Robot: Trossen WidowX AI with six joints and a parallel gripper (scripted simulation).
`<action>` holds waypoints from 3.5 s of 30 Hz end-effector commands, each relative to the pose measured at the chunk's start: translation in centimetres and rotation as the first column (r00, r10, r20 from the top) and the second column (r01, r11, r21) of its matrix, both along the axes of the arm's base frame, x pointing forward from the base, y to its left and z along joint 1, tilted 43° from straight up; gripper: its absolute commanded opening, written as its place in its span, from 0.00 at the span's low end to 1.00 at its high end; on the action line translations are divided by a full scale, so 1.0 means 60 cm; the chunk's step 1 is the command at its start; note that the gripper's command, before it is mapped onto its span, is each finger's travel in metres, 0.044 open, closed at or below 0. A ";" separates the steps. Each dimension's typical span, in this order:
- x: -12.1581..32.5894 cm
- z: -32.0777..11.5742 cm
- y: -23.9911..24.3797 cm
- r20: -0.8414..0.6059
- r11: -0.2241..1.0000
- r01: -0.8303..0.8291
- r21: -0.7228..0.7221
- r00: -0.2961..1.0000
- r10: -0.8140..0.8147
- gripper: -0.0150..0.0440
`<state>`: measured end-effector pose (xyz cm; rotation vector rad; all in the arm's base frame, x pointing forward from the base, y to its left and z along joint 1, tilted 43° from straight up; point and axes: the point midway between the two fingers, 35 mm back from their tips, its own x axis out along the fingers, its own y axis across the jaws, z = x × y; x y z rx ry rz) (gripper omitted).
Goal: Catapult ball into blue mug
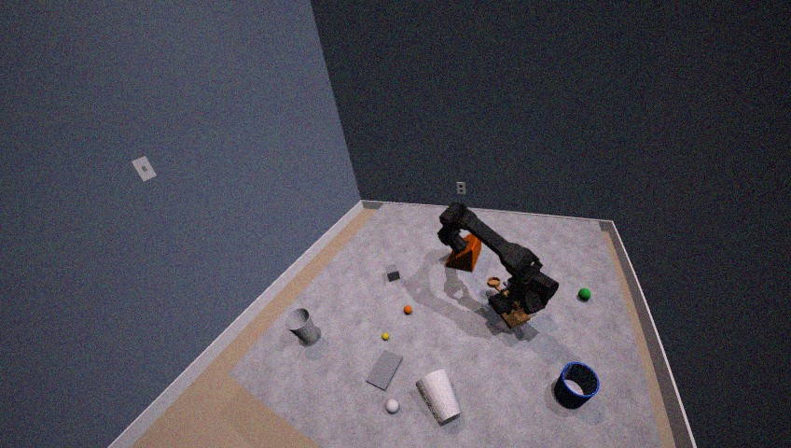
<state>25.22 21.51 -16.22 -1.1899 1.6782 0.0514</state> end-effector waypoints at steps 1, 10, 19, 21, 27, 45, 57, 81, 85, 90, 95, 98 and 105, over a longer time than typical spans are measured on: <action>0.002 -0.003 -0.005 0.003 1.000 -0.010 0.000 1.000 0.010 0.25; 0.002 -0.020 -0.022 0.003 1.000 -0.010 -0.001 1.000 0.010 0.25; 0.002 -0.022 -0.022 0.002 1.000 -0.001 0.001 1.000 0.001 0.30; 0.002 -0.022 -0.022 0.002 1.000 -0.001 0.001 1.000 0.001 0.39; 0.002 -0.022 -0.022 0.002 1.000 -0.001 0.001 1.000 0.001 0.65; -0.001 0.083 0.077 0.001 1.000 -0.013 0.001 1.000 0.013 1.00; -0.005 0.038 0.032 0.003 1.000 -0.009 0.001 1.000 0.009 1.00; -0.002 -0.003 -0.006 0.004 1.000 -0.009 0.000 1.000 0.009 1.00; -0.002 -0.010 -0.013 0.004 1.000 -0.009 0.000 1.000 0.009 1.00; -0.002 -0.020 -0.023 0.004 1.000 -0.009 -0.001 1.000 0.009 1.00; -0.003 -0.026 -0.030 0.004 1.000 -0.009 -0.001 1.000 0.009 1.00; -0.001 -0.024 -0.023 0.008 1.000 -0.003 0.008 1.000 0.003 0.96; -0.001 -0.024 -0.023 0.008 1.000 -0.003 0.008 1.000 0.003 0.64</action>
